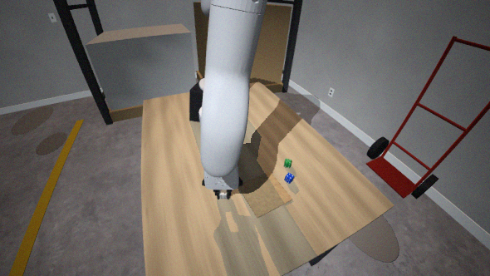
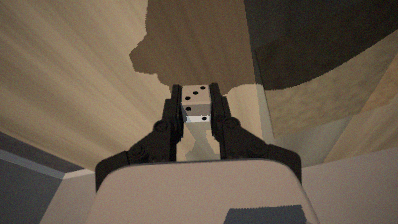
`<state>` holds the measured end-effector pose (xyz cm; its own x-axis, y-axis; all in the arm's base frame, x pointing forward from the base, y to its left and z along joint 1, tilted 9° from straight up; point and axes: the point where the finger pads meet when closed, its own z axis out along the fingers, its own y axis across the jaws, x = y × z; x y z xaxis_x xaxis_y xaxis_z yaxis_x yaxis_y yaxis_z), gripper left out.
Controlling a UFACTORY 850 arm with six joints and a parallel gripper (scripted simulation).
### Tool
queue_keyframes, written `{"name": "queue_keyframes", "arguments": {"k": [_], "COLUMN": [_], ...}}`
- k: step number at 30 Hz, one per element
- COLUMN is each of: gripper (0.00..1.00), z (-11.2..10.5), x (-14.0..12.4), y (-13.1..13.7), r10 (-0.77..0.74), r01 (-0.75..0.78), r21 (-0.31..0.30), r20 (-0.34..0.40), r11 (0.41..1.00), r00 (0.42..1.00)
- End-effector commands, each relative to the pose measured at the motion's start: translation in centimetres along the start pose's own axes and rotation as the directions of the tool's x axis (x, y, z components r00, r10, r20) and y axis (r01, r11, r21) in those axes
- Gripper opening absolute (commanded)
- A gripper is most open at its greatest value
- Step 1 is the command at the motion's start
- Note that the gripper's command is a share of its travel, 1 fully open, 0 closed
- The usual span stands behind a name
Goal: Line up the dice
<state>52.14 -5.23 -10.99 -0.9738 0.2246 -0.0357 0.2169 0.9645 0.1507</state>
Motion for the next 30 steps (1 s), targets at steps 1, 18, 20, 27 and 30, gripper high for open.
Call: {"name": "queue_keyframes", "arguments": {"k": [1, 18, 20, 27, 30], "gripper": [0.21, 0.21, 0.21, 0.21, 0.21], "z": [-0.1, -1.5, -2.4, -6.3, -6.8], "x": [-0.1, -0.1, -0.1, -0.1, -0.1], "y": [0.0, 0.0, 0.0, 0.0, 0.0], "r10": [0.000, 0.000, 0.000, 0.000, 0.000], "r01": [0.000, 0.000, 0.000, 0.000, 0.000], "r21": [0.000, 0.000, 0.000, 0.000, 0.000], "r20": [0.002, 0.002, 0.002, 0.002, 0.002], "r11": [1.000, 1.000, 1.000, 1.000, 1.000], "r00": [1.000, 1.000, 1.000, 1.000, 1.000]}}
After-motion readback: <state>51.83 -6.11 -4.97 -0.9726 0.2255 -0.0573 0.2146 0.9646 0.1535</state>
